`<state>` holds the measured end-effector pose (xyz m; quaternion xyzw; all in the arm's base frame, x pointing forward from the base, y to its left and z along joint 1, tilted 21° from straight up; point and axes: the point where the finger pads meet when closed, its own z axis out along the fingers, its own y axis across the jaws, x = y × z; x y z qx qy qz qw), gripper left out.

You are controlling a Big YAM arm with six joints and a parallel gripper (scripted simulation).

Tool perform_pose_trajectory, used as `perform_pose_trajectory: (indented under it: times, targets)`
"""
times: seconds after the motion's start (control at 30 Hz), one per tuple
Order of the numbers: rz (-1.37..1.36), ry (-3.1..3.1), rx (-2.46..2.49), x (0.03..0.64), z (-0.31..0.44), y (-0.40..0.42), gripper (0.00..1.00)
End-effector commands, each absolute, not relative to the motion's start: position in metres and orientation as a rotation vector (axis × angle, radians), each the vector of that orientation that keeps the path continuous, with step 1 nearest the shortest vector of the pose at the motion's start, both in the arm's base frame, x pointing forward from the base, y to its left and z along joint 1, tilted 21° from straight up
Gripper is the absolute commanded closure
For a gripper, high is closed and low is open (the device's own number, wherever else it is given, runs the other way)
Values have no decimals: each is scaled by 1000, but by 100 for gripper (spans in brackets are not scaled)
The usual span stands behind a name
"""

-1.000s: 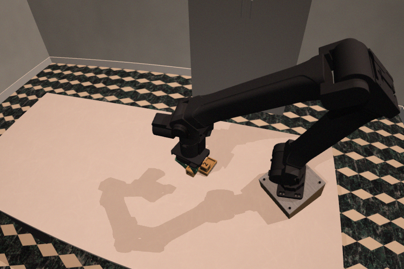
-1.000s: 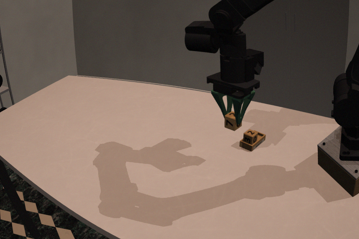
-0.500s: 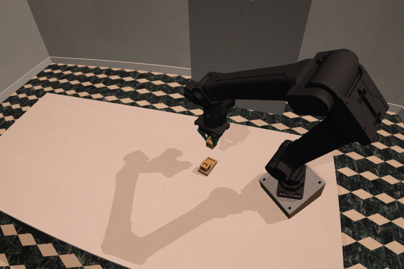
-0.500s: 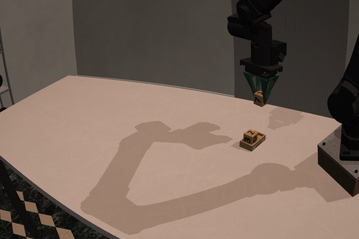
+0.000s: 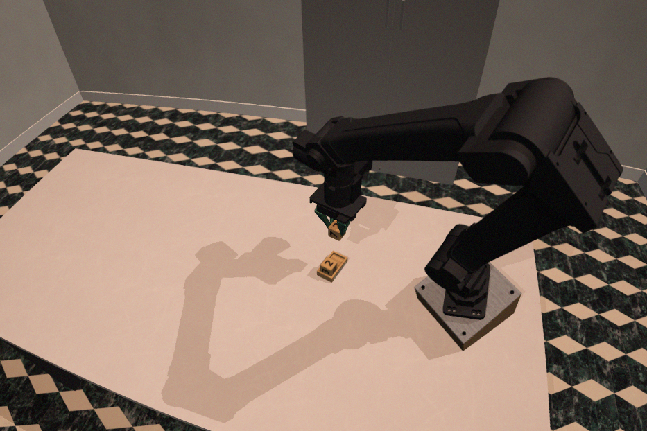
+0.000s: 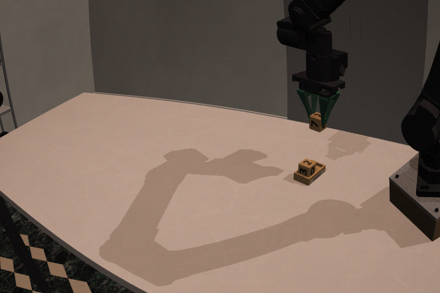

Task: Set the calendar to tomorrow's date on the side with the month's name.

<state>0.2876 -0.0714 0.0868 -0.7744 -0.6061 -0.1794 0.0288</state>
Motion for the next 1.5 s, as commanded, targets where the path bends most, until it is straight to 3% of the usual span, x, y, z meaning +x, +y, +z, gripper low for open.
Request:
perform_pose_trajectory:
  times: [0.0, 0.83, 1.47]
  targets:
    - [-549, -1887, -2372, 291, 82, -67, 74]
    - [-545, -1874, -2380, 304, 26, -52, 74]
    - [-547, -1878, -2378, 307, 26, -52, 74]
